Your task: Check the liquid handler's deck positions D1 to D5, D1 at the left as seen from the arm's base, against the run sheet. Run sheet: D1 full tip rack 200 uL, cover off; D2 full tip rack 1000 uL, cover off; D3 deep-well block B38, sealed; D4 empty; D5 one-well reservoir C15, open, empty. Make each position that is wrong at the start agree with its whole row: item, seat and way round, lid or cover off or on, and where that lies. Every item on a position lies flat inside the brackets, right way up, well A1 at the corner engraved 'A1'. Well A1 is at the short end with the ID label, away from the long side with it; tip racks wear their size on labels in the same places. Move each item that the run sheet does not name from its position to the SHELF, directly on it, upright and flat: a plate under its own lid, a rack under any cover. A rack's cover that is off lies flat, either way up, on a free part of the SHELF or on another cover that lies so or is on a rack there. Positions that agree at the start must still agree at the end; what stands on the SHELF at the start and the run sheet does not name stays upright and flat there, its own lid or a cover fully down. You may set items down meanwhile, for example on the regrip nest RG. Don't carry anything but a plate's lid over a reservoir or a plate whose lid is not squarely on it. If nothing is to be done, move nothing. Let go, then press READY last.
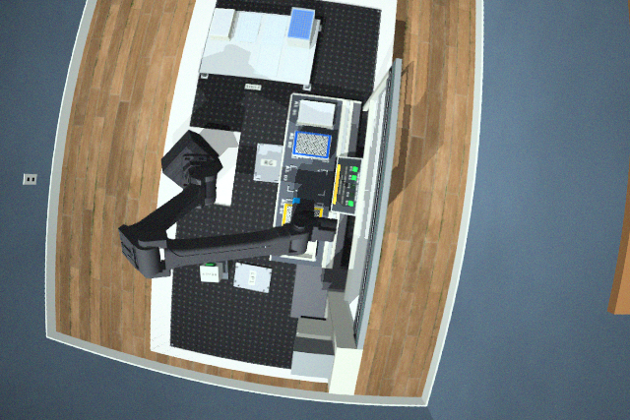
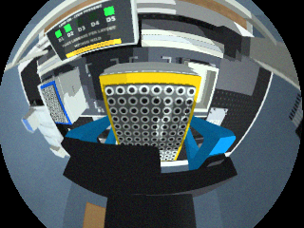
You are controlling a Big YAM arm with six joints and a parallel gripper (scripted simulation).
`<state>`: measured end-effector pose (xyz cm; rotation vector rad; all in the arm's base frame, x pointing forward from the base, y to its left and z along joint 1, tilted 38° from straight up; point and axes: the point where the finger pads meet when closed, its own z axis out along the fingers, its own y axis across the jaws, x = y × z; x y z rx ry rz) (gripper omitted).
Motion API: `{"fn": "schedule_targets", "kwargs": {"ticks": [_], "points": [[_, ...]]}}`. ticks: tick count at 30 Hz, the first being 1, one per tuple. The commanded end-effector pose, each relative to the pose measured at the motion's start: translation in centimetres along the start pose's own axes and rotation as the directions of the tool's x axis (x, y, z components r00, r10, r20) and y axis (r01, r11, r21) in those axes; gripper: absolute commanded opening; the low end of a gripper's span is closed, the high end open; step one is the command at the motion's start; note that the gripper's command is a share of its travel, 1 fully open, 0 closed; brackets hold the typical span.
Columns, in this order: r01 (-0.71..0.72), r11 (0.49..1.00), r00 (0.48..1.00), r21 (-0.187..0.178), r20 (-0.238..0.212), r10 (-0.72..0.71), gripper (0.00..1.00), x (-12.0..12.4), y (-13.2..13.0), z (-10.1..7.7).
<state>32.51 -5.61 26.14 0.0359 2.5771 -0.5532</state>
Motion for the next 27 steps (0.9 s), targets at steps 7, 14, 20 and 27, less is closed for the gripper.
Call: {"fn": "schedule_targets", "kwargs": {"ticks": [7,14,20,27], "points": [[-0.002,1.000,1.000,0.004,0.010,0.002,0.00,-0.4,-0.3,1.7],[-0.002,1.000,1.000,0.004,0.010,0.002,0.00,-0.5,-0.4,2.5],[-0.002,1.000,1.000,0.004,0.009,0.002,0.00,-0.4,-0.4,3.5],[-0.002,1.000,1.000,0.005,0.009,0.002,0.00,-0.4,-0.4,4.7]]}}
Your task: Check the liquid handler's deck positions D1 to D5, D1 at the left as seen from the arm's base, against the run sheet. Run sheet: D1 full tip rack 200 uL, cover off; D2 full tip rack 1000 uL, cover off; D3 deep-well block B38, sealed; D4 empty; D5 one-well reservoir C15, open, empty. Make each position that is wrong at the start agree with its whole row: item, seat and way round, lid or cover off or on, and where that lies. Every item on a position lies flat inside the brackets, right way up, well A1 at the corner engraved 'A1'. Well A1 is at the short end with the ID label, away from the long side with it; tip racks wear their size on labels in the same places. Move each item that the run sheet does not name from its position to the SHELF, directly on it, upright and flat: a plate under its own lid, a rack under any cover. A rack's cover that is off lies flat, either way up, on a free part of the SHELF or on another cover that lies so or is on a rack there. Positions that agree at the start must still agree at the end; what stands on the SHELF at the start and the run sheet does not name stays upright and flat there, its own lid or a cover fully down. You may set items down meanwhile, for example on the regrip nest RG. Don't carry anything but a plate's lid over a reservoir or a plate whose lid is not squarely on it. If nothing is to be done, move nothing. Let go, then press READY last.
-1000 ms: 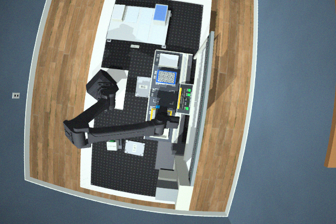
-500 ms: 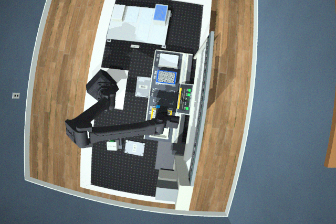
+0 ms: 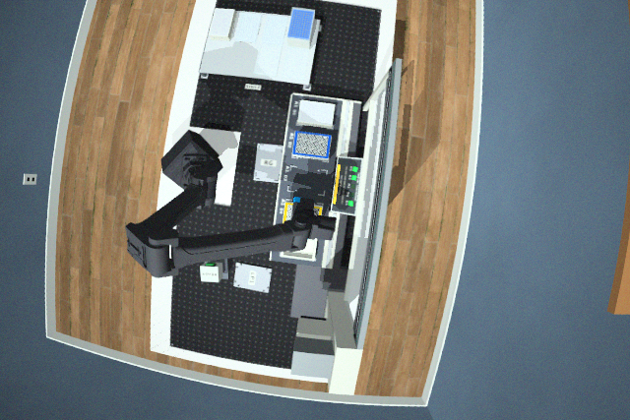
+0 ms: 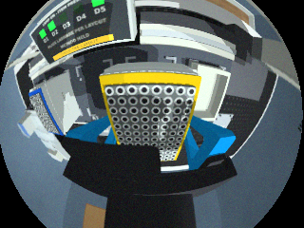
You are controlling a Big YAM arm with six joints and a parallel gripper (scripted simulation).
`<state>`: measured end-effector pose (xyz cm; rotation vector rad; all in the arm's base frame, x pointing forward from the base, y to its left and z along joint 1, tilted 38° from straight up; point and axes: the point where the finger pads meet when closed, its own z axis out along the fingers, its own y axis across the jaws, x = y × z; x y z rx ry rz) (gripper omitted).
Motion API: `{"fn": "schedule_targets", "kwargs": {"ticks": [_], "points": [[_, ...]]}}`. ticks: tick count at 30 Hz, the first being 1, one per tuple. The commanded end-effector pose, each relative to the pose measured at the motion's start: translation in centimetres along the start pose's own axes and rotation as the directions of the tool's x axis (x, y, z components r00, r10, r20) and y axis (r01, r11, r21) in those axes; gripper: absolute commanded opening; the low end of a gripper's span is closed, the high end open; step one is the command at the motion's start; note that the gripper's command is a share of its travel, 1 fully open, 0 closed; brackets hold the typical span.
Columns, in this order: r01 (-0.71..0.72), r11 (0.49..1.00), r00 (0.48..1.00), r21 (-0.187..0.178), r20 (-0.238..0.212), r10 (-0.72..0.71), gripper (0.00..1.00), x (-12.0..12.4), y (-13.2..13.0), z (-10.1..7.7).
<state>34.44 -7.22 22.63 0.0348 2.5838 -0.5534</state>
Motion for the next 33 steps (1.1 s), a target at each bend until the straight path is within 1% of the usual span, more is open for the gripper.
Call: {"fn": "schedule_targets", "kwargs": {"ticks": [1,4,5,7,13,15,17,19,21,22,25,29,31,33], "points": [[-0.004,1.000,1.000,0.006,0.016,0.004,0.00,-0.5,-0.5,0.6],[-0.004,1.000,1.000,0.006,0.016,0.004,0.00,-0.5,-0.5,0.7],[-0.018,1.000,0.999,0.010,0.050,0.018,0.00,-1.8,-1.1,-0.2],[-0.004,1.000,1.000,0.006,0.016,0.004,0.00,-0.6,-0.5,1.2],[-0.004,1.000,1.000,0.006,0.015,0.004,0.00,-0.5,-0.5,2.2],[-0.008,1.000,1.000,0.007,0.026,0.008,0.00,-1.0,-0.7,2.3],[-0.004,1.000,1.000,0.006,0.015,0.004,0.00,-0.5,-0.5,2.9],[-0.004,1.000,1.000,0.006,0.015,0.003,0.00,-0.5,-0.5,3.2],[-0.004,1.000,1.000,0.006,0.015,0.003,0.00,-0.5,-0.5,3.2],[-0.017,1.000,0.999,0.012,0.048,0.016,0.00,-1.9,-1.1,2.4],[-0.003,1.000,1.000,0.006,0.015,0.003,0.00,-0.5,-0.5,3.9],[-0.003,1.000,1.000,0.006,0.015,0.003,0.00,-0.5,-0.5,4.6],[-0.006,1.000,1.000,0.008,0.023,0.006,0.00,-0.9,-0.7,4.7],[-0.004,1.000,1.000,0.007,0.017,0.004,0.00,-0.6,-0.6,5.2]]}}
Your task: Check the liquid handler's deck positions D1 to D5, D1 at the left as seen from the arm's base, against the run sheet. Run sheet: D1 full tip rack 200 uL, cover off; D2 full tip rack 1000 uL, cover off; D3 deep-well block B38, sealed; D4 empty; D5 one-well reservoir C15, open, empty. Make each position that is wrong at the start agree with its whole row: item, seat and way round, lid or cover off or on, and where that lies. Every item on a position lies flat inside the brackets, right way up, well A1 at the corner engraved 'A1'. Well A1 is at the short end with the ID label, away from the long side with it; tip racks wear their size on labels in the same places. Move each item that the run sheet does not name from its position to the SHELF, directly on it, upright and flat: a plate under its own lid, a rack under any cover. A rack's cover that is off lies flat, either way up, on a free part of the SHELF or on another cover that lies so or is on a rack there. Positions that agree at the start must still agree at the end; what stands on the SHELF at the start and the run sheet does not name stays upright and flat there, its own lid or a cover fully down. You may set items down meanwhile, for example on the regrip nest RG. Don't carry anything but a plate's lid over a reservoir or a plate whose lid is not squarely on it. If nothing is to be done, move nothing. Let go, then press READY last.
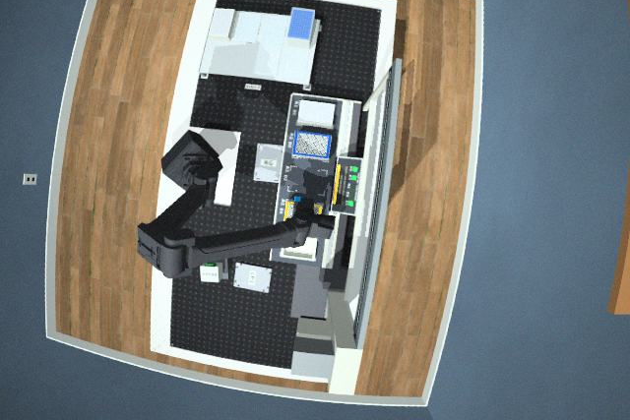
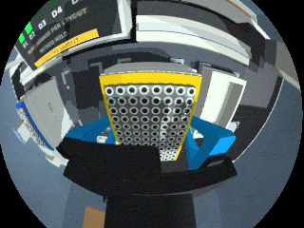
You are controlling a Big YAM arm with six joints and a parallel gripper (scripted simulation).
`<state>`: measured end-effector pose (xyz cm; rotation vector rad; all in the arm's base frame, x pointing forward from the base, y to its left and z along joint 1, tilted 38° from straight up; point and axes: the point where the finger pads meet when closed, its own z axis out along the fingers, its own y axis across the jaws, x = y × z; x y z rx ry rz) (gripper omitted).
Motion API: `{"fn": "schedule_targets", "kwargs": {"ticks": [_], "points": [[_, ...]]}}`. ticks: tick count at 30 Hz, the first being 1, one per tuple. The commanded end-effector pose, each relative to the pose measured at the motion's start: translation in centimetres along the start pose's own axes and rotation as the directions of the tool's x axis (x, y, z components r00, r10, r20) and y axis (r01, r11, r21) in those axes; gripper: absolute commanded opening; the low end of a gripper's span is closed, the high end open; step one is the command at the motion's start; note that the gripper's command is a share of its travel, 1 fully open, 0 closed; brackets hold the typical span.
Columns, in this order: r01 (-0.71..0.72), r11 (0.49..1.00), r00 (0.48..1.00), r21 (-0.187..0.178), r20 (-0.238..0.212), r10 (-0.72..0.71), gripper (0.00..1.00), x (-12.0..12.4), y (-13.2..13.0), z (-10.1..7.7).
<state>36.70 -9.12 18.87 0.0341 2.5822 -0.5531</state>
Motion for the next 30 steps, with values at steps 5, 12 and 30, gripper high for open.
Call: {"fn": "schedule_targets", "kwargs": {"ticks": [5,12,30], "points": [[-0.004,1.000,1.000,0.007,0.015,0.004,0.00,-0.5,-0.5,0.8],[-0.027,1.000,0.997,0.016,0.067,0.026,0.00,-2.6,-1.4,-0.7],[-0.027,1.000,0.997,0.013,0.067,0.026,0.00,-2.8,-1.2,-0.7]]}}
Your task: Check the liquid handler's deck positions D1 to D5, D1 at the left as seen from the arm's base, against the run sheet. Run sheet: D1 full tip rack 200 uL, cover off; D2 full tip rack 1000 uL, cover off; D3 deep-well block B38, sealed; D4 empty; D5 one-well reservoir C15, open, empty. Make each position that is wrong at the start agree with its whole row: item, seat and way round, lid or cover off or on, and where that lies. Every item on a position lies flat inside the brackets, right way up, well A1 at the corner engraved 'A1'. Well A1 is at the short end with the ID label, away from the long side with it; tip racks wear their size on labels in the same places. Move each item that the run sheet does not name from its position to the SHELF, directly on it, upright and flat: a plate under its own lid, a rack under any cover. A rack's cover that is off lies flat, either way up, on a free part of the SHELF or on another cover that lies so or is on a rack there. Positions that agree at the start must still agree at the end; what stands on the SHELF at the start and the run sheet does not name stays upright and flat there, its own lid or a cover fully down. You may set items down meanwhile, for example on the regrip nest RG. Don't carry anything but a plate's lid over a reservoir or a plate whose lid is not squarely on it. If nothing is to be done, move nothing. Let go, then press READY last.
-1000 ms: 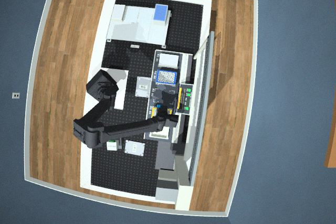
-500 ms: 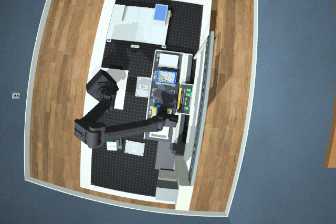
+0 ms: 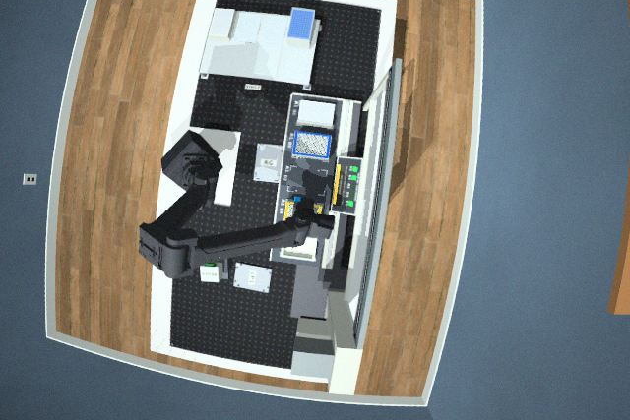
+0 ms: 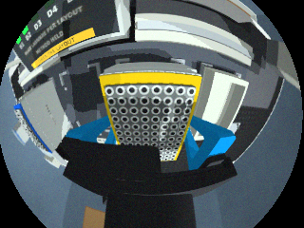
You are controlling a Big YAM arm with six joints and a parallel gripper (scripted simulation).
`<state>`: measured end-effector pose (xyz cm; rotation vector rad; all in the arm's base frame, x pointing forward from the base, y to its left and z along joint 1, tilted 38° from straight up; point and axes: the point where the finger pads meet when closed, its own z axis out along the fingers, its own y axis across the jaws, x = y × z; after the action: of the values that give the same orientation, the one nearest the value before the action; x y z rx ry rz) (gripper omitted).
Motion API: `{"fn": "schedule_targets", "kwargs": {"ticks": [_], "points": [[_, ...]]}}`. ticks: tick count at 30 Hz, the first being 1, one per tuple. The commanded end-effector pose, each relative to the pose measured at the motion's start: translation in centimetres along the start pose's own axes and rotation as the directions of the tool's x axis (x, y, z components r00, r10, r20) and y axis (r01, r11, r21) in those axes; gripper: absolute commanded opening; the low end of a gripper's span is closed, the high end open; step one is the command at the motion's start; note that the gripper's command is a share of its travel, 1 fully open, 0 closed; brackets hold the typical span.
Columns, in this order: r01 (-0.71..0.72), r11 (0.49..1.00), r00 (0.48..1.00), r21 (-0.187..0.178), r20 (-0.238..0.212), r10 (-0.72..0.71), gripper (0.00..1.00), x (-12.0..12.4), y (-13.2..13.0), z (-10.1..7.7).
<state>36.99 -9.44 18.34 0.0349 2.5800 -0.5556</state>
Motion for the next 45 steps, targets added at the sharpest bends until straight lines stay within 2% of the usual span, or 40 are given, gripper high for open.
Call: {"fn": "schedule_targets", "kwargs": {"ticks": [1,12,30,45], "points": [[-0.027,1.000,0.997,0.011,0.066,0.026,0.00,-2.8,-1.1,-1.4],[-0.026,1.000,0.998,0.010,0.065,0.025,0.00,-2.8,-1.0,-1.4],[-0.006,1.000,1.000,0.005,0.013,0.006,0.00,-0.5,-0.4,0.7],[-0.015,1.000,0.999,0.008,0.029,0.014,0.00,-0.9,-0.7,0.6]]}}
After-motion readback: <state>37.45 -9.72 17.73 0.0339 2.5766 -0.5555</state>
